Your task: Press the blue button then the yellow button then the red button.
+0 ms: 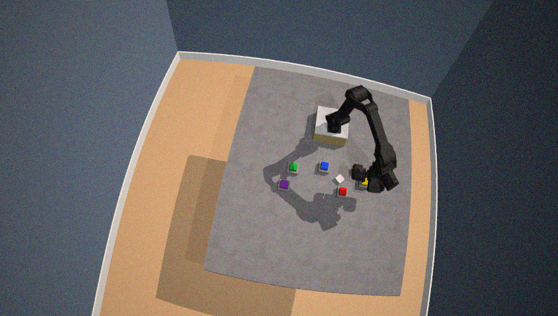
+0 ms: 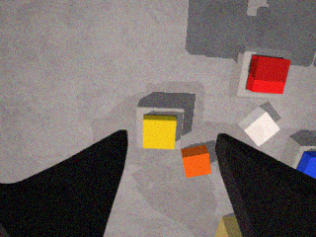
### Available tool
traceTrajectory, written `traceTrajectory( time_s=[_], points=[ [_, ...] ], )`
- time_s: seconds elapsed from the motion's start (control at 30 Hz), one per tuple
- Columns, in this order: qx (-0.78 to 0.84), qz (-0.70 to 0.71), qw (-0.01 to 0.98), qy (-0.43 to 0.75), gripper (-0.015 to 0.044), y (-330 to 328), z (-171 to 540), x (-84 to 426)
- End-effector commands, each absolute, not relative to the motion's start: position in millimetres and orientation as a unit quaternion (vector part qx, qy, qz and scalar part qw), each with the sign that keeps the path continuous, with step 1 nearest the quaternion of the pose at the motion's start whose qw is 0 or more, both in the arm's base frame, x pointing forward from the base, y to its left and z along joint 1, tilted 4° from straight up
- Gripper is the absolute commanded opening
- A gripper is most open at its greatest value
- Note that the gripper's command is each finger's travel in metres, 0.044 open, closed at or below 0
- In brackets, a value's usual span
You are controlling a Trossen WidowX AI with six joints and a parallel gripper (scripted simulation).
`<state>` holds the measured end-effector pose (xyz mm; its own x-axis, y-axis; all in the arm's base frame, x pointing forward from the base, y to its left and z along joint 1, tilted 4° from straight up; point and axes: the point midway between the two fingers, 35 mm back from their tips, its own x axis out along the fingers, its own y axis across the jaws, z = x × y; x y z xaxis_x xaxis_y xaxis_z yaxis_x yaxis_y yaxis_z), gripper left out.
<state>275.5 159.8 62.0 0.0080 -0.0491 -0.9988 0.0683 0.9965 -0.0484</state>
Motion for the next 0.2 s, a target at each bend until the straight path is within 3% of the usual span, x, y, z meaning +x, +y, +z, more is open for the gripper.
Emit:
traceTrajectory(
  time_s=[0.0, 0.07, 0.17],
  points=[
    [0.008, -0.041, 0.706, 0.707, 0.0335, 189.6, 75.6, 257.2],
    [0.008, -0.041, 0.706, 0.707, 0.0387, 189.6, 75.6, 257.2],
    [0.008, -0.041, 0.706, 0.707, 0.04, 189.6, 75.6, 257.2]
  ],
)
